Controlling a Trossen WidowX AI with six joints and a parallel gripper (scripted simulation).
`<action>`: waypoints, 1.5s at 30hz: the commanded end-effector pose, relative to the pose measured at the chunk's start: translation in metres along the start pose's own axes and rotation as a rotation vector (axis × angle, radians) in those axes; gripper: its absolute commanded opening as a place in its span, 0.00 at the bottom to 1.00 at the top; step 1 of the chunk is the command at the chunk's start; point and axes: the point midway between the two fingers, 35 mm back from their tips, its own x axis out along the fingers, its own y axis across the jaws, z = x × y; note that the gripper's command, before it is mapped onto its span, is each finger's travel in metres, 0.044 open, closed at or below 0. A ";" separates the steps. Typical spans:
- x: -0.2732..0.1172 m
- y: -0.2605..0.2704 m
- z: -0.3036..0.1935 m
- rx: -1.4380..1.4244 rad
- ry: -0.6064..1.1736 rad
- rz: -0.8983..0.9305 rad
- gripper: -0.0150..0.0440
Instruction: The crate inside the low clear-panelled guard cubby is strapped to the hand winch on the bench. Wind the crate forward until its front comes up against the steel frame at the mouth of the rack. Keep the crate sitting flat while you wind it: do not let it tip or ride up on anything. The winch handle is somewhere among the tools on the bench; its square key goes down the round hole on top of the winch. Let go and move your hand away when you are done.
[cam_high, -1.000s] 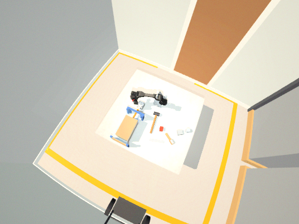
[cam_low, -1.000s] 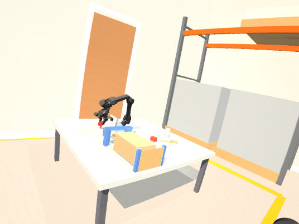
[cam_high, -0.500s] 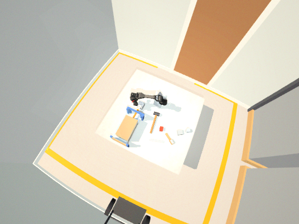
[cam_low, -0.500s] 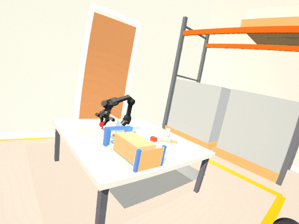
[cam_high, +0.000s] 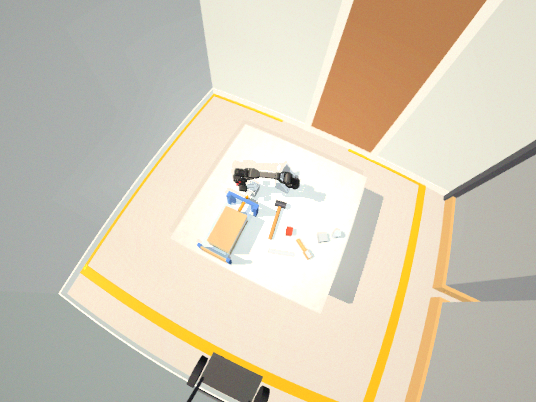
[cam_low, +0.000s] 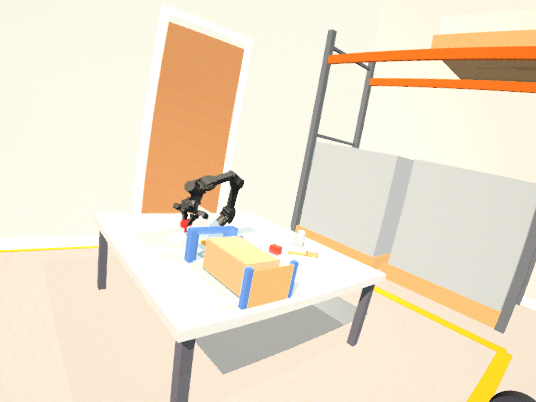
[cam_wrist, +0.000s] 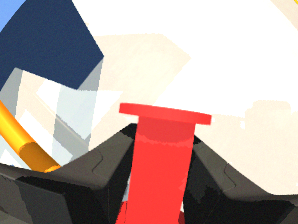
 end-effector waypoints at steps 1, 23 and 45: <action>0.002 0.029 -0.005 -0.027 0.021 0.051 0.25; -0.004 0.058 -0.017 -0.027 0.022 0.053 0.25; -0.014 0.082 -0.037 -0.026 0.024 0.054 0.25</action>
